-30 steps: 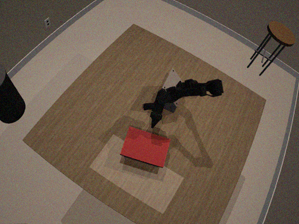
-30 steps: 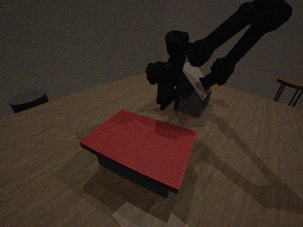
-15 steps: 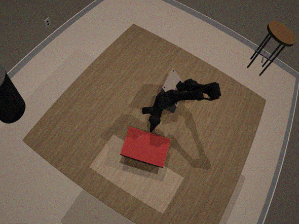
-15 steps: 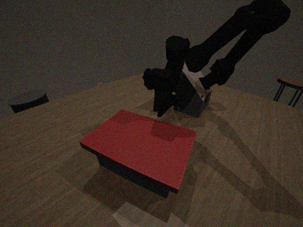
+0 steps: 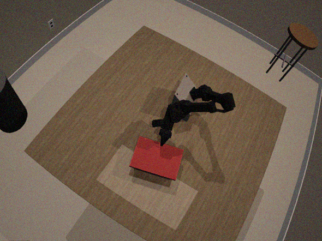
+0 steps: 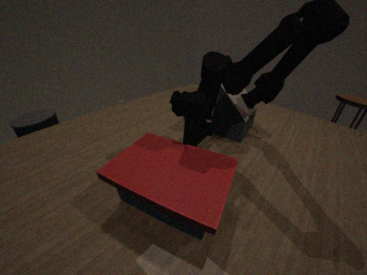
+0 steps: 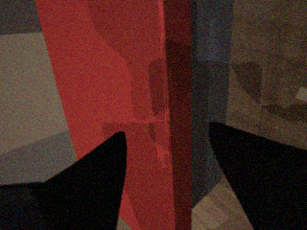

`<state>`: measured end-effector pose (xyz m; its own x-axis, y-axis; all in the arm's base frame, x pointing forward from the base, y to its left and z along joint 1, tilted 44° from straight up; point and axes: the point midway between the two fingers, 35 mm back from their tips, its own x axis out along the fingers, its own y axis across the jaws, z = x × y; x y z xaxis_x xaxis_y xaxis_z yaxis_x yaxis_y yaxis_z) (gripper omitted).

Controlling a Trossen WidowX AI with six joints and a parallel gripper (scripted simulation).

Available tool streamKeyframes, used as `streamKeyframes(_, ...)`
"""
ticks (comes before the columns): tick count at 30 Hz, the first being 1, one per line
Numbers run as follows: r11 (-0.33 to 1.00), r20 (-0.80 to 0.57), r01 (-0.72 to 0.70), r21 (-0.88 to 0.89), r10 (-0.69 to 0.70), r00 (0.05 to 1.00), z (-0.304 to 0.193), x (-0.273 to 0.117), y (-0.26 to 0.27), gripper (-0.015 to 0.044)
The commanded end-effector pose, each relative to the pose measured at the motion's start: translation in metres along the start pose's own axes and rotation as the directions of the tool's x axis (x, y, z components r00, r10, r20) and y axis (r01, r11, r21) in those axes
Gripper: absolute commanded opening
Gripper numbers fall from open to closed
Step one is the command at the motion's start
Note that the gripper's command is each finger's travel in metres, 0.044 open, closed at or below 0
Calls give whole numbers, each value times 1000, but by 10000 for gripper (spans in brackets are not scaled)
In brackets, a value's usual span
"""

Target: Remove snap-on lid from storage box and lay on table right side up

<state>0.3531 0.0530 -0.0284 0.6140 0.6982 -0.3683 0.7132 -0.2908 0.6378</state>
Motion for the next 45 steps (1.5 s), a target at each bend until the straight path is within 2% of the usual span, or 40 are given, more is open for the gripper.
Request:
streamKeyframes(1, 1000, 3, -3, 7, 3, 1000, 2, 7, -1, 235)
streamKeyframes(4, 1000, 2, -4, 7, 4, 1000, 1, 9, -1, 235)
streamKeyframes(7, 1000, 2, -4, 7, 4, 1000, 1, 9, -1, 156)
streamKeyframes(17, 1000, 2, -4, 7, 4, 1000, 1, 9, -1, 90)
streamKeyframes(21, 1000, 2, -4, 7, 4, 1000, 1, 9, -1, 0)
streamKeyframes(45, 1000, -3, -4, 2, 4, 1000, 0, 6, 3, 0)
